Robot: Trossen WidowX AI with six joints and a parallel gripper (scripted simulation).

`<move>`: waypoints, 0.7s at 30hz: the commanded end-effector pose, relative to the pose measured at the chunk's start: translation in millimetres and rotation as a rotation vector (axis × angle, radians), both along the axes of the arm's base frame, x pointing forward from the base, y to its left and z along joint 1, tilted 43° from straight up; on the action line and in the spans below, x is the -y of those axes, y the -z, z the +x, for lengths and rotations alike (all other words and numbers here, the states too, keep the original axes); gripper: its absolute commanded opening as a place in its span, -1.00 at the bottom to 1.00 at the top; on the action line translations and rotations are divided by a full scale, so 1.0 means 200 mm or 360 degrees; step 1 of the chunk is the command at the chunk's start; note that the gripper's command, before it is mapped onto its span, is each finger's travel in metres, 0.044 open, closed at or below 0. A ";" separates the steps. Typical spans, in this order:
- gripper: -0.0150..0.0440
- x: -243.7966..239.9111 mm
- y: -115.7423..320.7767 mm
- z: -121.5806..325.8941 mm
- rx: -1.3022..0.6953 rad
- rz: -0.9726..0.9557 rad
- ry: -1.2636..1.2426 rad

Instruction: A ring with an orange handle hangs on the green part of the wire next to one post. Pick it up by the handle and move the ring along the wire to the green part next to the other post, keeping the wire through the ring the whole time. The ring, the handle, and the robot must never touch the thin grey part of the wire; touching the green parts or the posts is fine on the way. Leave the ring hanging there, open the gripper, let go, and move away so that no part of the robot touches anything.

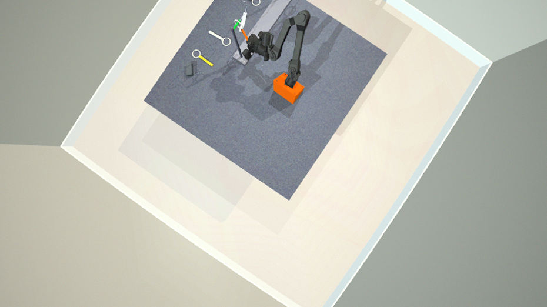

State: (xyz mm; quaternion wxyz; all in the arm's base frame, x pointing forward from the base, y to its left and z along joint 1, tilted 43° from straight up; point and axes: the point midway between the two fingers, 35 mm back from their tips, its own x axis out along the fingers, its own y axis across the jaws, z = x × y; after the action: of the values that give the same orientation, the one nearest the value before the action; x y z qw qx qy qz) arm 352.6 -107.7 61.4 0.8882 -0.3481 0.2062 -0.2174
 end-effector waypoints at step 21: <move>0.05 -0.01 0.00 -0.01 -0.0001 0.0000 -0.0001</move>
State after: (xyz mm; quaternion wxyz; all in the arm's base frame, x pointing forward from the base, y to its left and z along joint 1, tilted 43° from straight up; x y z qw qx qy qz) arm 352.6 -107.2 61.5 0.8885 -0.3482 0.2057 -0.2166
